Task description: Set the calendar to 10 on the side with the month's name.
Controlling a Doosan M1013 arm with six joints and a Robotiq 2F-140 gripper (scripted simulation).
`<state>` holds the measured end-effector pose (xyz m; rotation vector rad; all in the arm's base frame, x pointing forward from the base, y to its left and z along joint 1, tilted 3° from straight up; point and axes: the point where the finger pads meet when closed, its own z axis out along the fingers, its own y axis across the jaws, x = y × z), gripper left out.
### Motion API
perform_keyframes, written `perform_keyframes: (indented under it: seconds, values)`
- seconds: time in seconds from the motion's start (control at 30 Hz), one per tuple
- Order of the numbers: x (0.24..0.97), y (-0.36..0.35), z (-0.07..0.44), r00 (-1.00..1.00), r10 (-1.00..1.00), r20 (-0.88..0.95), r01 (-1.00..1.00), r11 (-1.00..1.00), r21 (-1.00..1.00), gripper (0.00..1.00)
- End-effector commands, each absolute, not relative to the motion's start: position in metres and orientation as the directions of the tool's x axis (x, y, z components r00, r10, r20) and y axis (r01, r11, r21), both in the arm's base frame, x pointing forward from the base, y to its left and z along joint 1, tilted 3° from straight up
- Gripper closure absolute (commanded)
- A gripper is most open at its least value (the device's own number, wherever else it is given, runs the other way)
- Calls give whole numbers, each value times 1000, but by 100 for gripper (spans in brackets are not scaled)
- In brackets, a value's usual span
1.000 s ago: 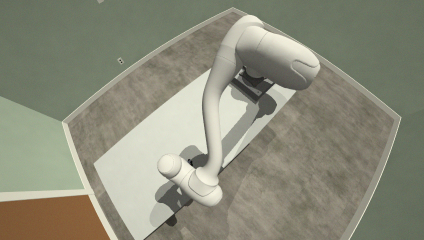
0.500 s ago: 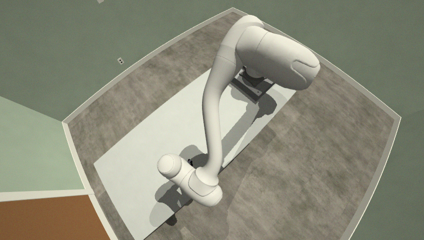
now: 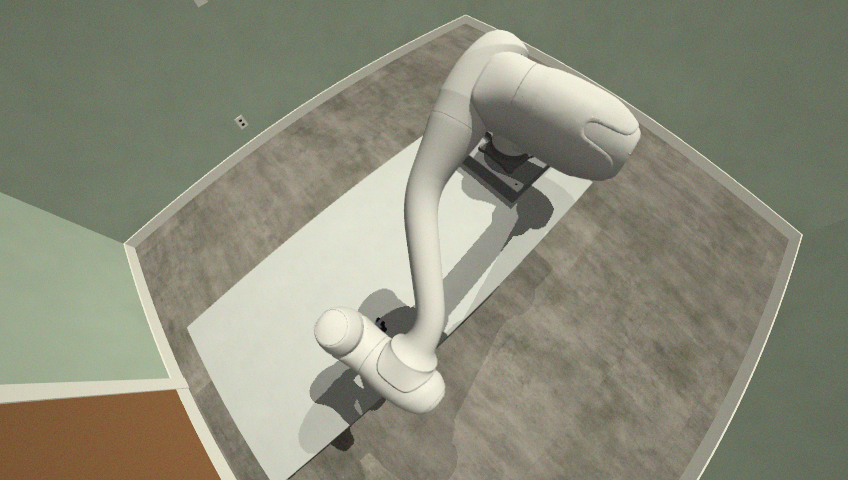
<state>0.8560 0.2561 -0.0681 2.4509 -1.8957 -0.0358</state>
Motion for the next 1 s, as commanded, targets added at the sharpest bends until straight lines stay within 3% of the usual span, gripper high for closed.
perform_keyframes:
  seconds: [0.0, 0.53, 0.97]
  values:
    - [856, 256, -68, 252, -968, 8, -967, -251, 48, 65]
    - [856, 256, -63, 252, -968, 8, -967, -251, 48, 65]
    - [858, 257, -13, 252, -968, 8, -967, -251, 48, 65]
